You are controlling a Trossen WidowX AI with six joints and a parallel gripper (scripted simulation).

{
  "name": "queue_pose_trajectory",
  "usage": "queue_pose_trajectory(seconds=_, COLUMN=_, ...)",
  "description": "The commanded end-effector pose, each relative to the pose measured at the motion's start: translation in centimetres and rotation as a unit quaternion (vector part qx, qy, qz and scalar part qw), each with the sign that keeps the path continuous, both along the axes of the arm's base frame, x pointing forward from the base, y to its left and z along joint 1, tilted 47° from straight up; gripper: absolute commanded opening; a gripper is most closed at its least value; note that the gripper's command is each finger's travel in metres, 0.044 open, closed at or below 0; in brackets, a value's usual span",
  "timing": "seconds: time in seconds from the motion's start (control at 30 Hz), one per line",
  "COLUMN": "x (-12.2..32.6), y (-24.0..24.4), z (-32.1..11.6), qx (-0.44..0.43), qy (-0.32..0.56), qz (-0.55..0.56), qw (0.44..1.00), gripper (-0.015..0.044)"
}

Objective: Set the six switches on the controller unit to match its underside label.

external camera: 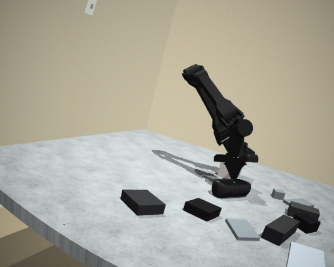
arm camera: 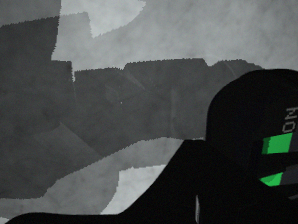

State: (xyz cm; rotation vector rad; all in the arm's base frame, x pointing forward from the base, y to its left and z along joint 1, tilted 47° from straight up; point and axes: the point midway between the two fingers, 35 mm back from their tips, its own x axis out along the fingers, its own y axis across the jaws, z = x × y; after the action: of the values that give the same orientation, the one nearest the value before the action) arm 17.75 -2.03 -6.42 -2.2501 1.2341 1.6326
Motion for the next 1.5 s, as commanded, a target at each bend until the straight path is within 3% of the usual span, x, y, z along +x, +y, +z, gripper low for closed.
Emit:
queue_pose_trajectory(seconds=0.0, x=-0.4, y=-0.6, z=-0.5, qx=-0.004, qy=0.006, qz=0.001, qw=1.000, gripper=0.0000)
queue_pose_trajectory(seconds=1.47, x=0.0, y=-1.3, z=-2.1, qx=-0.006, qy=0.006, qz=0.001, qw=1.000, gripper=0.0000)
